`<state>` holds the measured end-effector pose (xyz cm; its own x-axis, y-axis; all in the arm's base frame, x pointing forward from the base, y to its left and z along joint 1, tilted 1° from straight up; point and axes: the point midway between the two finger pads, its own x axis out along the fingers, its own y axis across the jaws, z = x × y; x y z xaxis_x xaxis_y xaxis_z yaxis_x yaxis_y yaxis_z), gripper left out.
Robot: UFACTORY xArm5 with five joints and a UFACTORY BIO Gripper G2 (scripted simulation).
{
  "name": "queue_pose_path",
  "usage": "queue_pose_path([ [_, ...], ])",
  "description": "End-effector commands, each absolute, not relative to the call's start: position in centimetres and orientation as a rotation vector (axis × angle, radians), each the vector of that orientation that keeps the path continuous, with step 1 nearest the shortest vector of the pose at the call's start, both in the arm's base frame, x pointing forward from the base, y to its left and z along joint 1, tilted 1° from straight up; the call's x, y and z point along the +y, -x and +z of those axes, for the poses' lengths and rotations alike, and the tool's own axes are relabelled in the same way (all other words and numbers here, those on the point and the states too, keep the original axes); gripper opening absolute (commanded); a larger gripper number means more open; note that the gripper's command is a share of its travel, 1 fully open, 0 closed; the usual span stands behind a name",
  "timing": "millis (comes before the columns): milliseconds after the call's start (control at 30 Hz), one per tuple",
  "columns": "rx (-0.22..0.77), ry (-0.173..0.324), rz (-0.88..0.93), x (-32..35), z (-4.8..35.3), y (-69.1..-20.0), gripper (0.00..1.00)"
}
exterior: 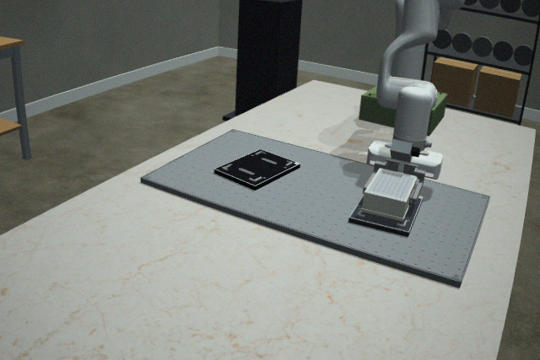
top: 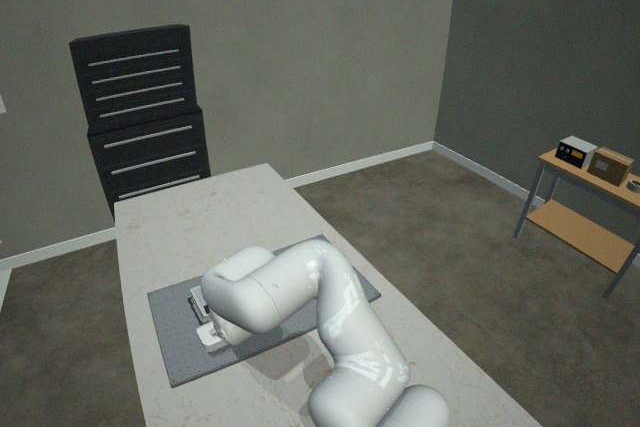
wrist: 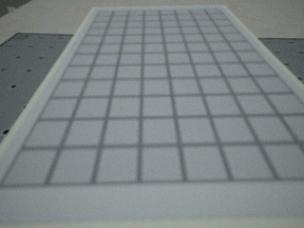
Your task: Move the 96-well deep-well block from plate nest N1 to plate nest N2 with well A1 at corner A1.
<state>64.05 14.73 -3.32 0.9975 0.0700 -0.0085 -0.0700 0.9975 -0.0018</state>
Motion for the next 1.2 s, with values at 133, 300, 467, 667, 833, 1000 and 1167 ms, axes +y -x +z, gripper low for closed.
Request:
queue_pose_path([
  [133, 0.002, 0.010, 0.070, 14.77, -3.24, -64.19, 0.00],
  [300, 0.002, 0.010, 0.070, 14.77, -3.29, -64.19, 0.00],
  [467, 0.002, 0.010, 0.070, 14.77, -3.37, -64.19, 0.00],
  [667, 0.002, 0.010, 0.070, 14.77, -3.47, -64.19, 0.00],
  [833, 0.002, 0.010, 0.070, 14.76, -3.52, -64.19, 0.00],
  [1000, 0.002, 0.010, 0.070, 14.76, -3.60, -64.19, 0.00],
  [1167, 0.002, 0.010, 0.070, 14.76, -3.69, -64.19, 0.00],
])
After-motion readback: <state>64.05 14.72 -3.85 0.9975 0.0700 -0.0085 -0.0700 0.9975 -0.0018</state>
